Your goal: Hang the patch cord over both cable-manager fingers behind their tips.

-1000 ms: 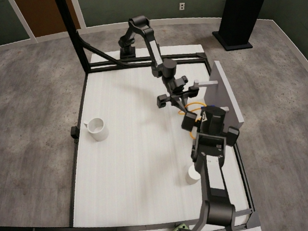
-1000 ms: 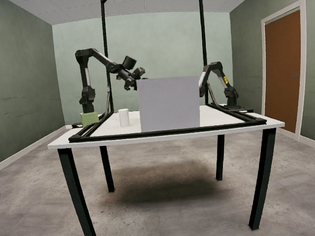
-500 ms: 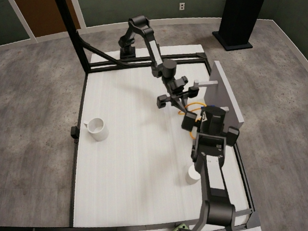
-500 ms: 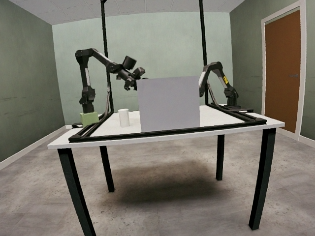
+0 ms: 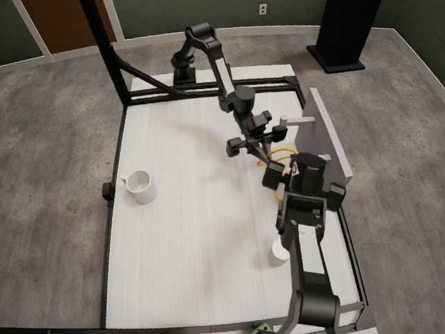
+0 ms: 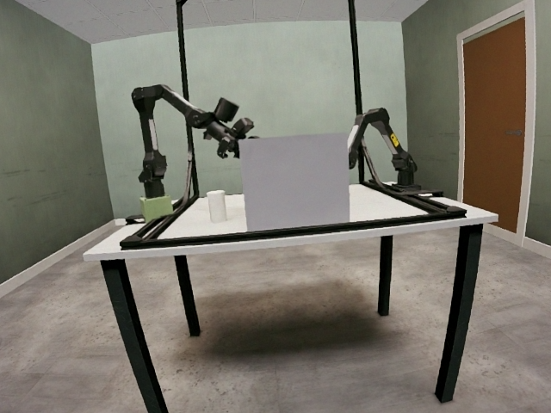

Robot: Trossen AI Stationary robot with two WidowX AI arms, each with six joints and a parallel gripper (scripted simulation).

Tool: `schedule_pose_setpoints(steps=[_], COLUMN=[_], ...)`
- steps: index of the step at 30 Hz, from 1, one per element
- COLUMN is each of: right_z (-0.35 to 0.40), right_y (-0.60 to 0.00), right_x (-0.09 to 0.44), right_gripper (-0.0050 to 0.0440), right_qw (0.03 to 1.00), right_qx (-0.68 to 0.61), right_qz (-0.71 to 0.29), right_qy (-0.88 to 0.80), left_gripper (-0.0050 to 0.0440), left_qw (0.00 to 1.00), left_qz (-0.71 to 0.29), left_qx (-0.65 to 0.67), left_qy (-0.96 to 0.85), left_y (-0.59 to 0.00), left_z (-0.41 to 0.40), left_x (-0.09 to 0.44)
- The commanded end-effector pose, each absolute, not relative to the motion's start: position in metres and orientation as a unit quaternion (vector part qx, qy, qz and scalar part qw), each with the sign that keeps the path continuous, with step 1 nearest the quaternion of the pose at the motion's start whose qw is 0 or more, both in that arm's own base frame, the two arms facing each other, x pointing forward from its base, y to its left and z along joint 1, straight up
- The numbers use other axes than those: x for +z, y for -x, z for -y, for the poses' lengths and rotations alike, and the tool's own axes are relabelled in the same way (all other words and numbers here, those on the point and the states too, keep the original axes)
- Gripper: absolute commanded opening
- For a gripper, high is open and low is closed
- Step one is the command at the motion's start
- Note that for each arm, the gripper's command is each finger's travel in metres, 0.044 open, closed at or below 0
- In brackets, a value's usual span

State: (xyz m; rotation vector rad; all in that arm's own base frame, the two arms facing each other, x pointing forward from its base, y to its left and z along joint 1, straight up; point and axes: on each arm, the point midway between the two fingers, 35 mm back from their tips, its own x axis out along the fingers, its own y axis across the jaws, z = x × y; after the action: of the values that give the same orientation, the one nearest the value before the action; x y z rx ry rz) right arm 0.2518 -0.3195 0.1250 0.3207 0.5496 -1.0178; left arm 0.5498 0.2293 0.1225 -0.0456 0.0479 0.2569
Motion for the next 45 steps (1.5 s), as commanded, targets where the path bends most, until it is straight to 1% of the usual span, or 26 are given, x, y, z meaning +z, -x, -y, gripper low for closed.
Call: schedule_pose_setpoints(steps=[1, 45], right_z=[0.3211, 0.3211], right_y=[-0.2527, -0.2527], right_x=[0.1323, 0.1323], right_gripper=[0.004, 0.004], right_qw=[0.828, 0.828], right_qx=[-0.48, -0.48], right_qz=[-0.25, -0.25], right_qy=[-0.148, -0.148], left_gripper=[0.0025, 0.0025], left_qw=[0.992, 0.99], left_qz=[-0.002, -0.015], left_qx=[0.129, 0.135], left_qy=[0.018, 0.033], left_y=[-0.5534, -0.5613], left_z=[-0.2289, -0.2262], left_x=[0.1479, 0.1496])
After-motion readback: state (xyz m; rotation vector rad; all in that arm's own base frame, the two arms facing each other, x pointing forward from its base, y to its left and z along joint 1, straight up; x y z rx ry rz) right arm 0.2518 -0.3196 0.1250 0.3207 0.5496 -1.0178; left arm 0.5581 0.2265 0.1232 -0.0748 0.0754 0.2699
